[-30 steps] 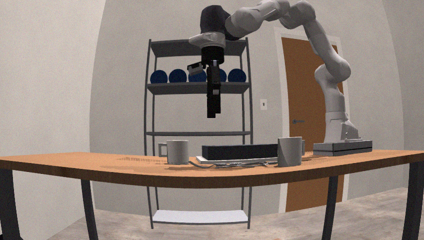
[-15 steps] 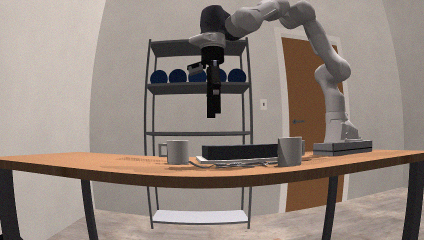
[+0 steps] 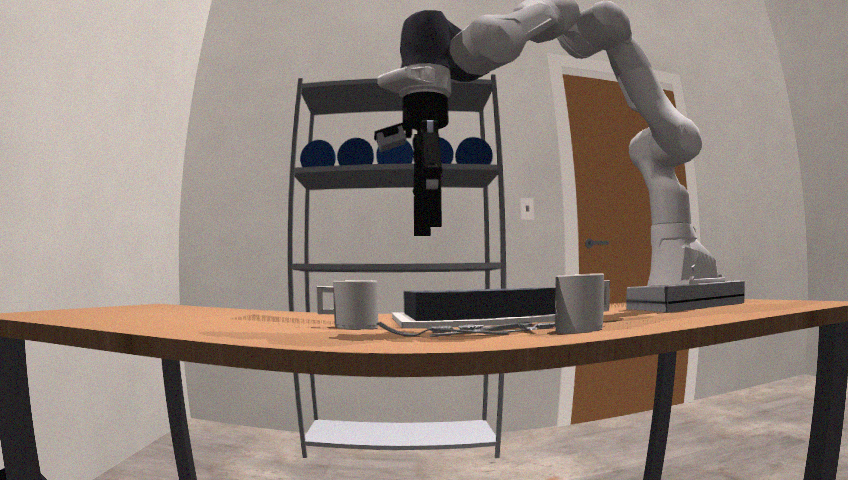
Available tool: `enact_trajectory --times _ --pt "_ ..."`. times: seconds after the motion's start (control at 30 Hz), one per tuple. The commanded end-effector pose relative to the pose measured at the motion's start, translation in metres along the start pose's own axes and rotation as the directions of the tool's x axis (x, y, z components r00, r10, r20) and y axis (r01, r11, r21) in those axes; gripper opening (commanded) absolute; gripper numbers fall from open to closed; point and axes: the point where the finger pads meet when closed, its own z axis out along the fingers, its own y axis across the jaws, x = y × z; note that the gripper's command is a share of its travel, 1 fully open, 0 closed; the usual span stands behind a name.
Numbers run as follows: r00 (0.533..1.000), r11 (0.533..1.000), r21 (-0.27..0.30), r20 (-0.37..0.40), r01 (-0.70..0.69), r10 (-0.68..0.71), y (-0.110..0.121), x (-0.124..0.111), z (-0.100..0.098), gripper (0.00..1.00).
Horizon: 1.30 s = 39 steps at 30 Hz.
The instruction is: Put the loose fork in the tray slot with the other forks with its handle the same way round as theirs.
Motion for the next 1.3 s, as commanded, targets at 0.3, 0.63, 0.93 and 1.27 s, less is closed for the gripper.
enact_trajectory --times 0.3,0.63,0.93,1.27 --pt "0.977 0.977 -0.002 0.002 -0.213 0.213 -0.025 -0.018 0.009 1.00" --pt "0.970 0.970 -0.002 0.002 -0.244 0.244 -0.028 -0.020 0.010 1.00" --pt "0.970 0.970 -0.002 0.002 -0.244 0.244 -0.028 -0.020 0.010 1.00" --pt "0.970 0.970 -0.002 0.002 -0.244 0.244 -0.028 -0.020 0.010 1.00"
